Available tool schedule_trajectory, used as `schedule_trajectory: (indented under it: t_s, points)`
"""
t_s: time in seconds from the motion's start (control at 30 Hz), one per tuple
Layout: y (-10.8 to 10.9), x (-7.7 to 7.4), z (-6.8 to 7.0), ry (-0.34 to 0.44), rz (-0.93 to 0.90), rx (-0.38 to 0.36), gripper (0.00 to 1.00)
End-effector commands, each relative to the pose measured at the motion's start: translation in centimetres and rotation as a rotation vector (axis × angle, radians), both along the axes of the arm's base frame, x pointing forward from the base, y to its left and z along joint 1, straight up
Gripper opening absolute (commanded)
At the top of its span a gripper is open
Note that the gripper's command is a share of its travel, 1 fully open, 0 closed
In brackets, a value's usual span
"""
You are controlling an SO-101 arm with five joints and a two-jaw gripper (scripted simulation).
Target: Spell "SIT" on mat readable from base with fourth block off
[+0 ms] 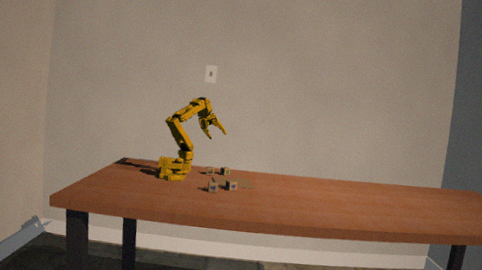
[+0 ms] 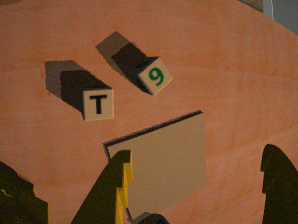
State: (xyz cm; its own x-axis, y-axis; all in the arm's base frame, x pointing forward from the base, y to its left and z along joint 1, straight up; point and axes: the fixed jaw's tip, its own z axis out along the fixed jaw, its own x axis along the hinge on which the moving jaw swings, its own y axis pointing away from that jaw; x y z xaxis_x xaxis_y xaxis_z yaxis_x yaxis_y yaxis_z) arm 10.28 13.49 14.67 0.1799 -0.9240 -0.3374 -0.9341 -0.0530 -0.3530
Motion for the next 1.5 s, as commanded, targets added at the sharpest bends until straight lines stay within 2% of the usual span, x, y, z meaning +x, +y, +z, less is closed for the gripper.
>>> schedule_trajectory:
  t_s: [0.0,0.53,0.83,1.27,1.47]
  points:
    - [0.3,0.6,0.9,-0.056,0.039,0.02,0.35]
    - [1.1,4.0,1.3,-0.232,0.354,-0.142,0.35]
    - [1.2,5.0,1.2,-0.28,0.445,-0.191,0.35]
    - [1.3,5.3,1.2,-0.288,0.469,-0.206,0.35]
    - [1.4,5.5,-0.3,-0.221,0.482,-0.244,0.35]
